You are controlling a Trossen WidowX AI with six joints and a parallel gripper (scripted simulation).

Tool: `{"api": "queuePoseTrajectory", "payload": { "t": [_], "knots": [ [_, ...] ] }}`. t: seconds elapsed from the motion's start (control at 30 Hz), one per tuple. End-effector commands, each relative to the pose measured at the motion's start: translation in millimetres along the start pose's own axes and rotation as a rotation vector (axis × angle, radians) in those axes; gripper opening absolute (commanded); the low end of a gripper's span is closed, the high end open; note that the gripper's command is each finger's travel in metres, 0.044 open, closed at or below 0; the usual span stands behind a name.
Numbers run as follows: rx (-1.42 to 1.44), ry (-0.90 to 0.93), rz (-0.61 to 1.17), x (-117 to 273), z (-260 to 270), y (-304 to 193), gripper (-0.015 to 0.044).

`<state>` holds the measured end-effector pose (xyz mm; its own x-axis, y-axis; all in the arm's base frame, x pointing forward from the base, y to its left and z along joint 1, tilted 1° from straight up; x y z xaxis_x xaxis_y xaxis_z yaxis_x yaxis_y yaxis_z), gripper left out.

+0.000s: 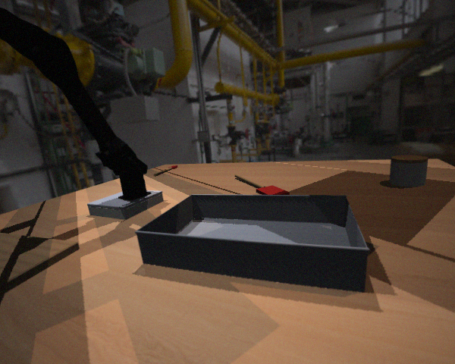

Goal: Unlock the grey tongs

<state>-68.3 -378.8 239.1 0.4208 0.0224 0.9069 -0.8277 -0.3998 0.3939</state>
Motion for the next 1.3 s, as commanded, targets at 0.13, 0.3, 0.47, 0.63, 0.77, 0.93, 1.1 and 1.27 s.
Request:
{"api": "queuePoseTrajectory", "payload": {
  "t": [0.13, 0.3, 0.47, 0.63, 0.77, 0.93, 1.1, 1.27],
  "knots": [
    [-0.010, 0.081, 0.224, 0.3, -8.4, 22.3, -0.0150],
    [-0.025, 0.139, 0.351, 0.6, -14.3, 34.6, -0.0150],
    [-0.030, 0.158, 0.388, 0.8, -16.2, 38.2, -0.0150],
    [-0.030, 0.158, 0.388, 0.8, -16.2, 38.2, -0.0150],
    [-0.030, 0.158, 0.388, 0.1, -15.9, 38.0, -0.0150],
    [-0.030, 0.158, 0.388, -5.8, -13.9, 36.5, -0.0150],
    [-0.030, 0.158, 0.388, -13.4, -11.5, 34.3, -0.0150],
    [-0.030, 0.158, 0.388, -21.0, -9.3, 32.0, -0.0150]
  ]
}}
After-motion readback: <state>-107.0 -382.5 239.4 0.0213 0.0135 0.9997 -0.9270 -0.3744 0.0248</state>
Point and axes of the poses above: the point midway between the two fingers, 35 mm back from their tips, its own x axis back along the fingers, its own z axis across the jaws, y = z × x, the point moved 9 cm from there along x, back along the fingers, and after that the axes turned 8 degrees about x, right-handed, at the moved point
